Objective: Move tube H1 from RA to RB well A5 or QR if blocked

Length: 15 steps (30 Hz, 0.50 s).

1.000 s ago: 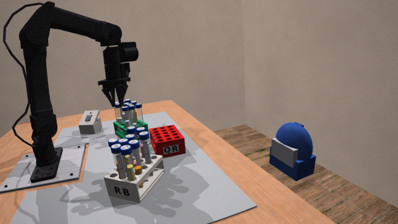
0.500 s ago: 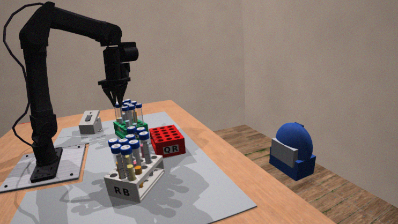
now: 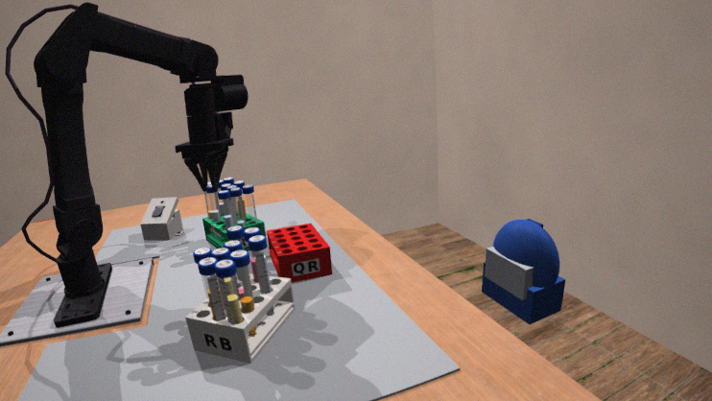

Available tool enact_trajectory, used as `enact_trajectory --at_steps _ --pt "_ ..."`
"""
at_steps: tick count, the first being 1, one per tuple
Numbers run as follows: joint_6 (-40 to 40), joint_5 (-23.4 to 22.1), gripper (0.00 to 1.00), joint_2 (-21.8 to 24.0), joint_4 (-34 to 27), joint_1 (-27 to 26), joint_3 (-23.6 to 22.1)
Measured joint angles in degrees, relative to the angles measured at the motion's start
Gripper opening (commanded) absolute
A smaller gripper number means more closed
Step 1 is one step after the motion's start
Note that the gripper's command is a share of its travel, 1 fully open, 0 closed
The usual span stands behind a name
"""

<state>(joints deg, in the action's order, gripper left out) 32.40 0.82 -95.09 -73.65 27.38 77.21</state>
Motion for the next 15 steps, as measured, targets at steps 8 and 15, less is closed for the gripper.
enact_trajectory --at_steps 8,15 --pt "0.0 0.0 0.00 0.0 -0.2 0.0 0.3" --pt "0.0 0.0 0.00 0.0 -1.7 0.0 1.8"
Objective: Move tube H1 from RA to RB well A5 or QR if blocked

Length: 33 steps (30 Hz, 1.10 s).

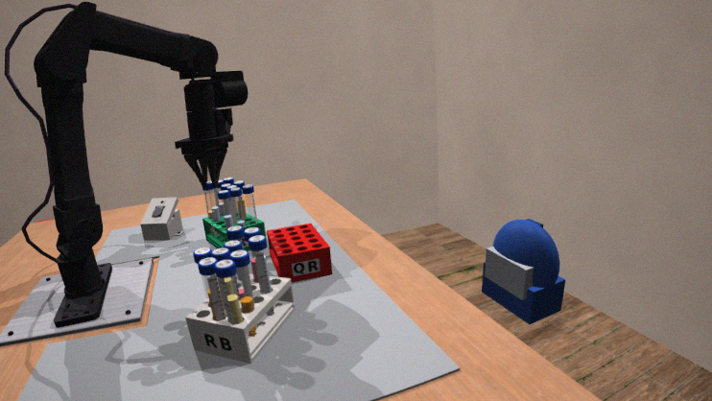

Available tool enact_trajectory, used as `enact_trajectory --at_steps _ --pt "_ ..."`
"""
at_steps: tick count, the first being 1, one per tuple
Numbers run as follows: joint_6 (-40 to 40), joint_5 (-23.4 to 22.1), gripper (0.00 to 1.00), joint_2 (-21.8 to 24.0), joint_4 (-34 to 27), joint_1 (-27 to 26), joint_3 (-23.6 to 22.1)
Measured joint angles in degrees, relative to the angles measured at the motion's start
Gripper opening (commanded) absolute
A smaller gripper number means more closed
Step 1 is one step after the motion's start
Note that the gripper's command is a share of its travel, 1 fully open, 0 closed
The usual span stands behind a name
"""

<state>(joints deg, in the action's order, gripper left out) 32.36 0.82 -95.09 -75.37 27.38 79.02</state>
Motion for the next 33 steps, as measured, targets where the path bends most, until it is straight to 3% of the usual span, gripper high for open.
enact_trajectory --at_steps 33 --pt "-0.2 0.0 0.00 0.7 -6.0 0.3 6.2"
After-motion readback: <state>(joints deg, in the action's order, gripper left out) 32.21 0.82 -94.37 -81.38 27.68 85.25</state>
